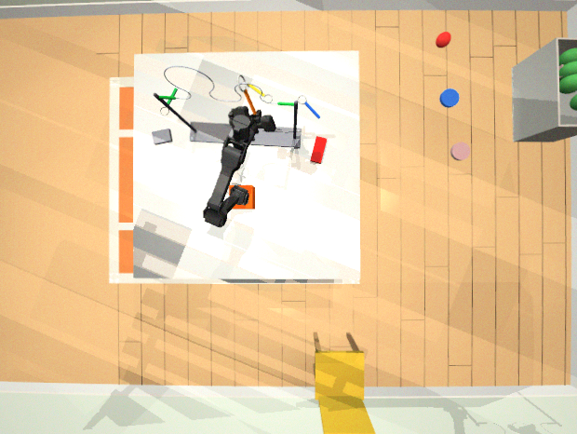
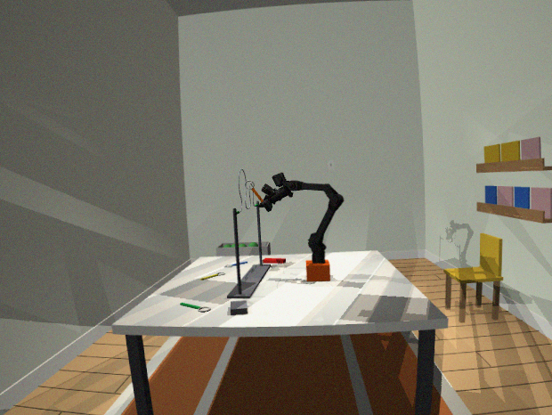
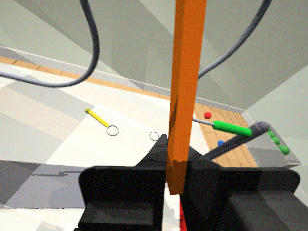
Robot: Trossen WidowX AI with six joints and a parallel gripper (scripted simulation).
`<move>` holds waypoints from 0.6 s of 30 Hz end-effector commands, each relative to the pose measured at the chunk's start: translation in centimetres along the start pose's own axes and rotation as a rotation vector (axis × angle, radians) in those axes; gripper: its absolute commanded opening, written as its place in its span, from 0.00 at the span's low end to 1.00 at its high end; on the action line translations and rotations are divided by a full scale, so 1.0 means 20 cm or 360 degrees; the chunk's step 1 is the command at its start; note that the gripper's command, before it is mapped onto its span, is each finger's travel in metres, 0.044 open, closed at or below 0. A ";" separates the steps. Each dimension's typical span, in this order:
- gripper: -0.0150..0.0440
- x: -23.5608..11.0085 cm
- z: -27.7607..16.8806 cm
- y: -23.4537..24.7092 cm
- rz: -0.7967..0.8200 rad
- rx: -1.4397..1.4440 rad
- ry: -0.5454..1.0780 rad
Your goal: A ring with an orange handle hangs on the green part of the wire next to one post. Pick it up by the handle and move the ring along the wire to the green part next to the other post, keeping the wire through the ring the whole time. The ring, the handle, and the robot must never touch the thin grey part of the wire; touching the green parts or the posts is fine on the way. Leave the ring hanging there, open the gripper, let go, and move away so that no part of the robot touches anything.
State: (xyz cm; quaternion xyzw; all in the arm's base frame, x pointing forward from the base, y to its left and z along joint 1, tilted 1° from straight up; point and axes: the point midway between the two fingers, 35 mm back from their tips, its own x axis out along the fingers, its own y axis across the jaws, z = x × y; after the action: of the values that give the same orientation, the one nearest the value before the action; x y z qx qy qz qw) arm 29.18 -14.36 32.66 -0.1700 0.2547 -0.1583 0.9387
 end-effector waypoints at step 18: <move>0.00 -0.02 0.03 -0.15 -0.0359 -0.0570 -0.0073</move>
State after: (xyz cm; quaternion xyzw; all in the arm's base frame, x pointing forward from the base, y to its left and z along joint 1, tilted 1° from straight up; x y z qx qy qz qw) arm 28.88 -16.52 34.00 -0.3429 0.2424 -0.2017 0.8849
